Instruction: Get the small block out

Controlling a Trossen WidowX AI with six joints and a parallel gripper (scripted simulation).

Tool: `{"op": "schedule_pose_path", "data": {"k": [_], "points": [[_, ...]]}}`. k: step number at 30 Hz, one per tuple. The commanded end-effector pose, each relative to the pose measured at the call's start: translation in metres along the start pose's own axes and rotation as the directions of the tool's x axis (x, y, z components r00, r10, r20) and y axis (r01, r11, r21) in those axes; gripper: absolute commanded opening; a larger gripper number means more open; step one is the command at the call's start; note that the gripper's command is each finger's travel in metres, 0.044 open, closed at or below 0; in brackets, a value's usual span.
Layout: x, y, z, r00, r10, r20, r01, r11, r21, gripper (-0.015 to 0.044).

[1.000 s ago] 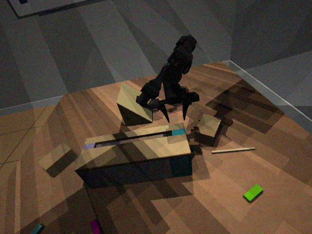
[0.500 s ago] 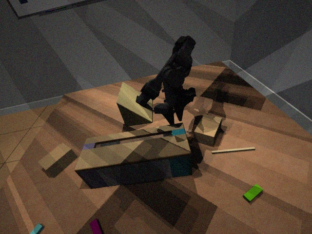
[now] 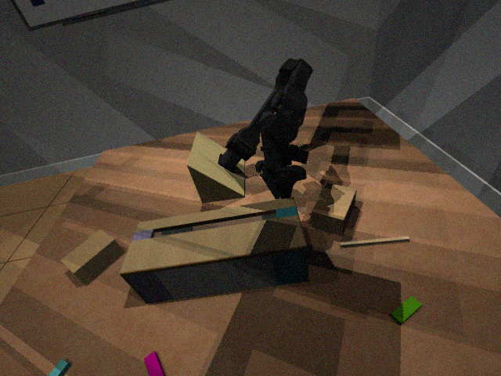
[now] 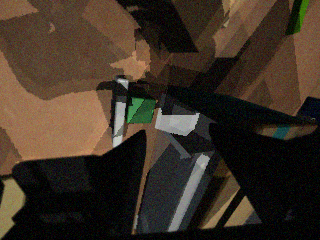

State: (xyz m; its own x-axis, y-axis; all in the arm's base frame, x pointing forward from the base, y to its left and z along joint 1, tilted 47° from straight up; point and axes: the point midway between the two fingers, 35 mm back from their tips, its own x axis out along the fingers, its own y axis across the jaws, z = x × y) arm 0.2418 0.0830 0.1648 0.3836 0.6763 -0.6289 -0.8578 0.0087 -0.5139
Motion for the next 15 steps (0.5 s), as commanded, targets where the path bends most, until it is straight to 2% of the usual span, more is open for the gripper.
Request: {"op": "schedule_pose_path", "data": {"k": [1, 7, 15], "points": [[0.0137, 0.0106, -0.0005, 1.0, -0.005, 0.012, 0.013, 0.622, -0.783, 0.0285], [0.0162, 0.011, 0.0006, 1.0, -0.011, 0.019, 0.022, 0.314, -0.949, 0.0285], [0.0163, 0.011, 0.0007, 1.0, -0.011, 0.02, 0.022, 0.299, -0.954, 0.0285]]}}
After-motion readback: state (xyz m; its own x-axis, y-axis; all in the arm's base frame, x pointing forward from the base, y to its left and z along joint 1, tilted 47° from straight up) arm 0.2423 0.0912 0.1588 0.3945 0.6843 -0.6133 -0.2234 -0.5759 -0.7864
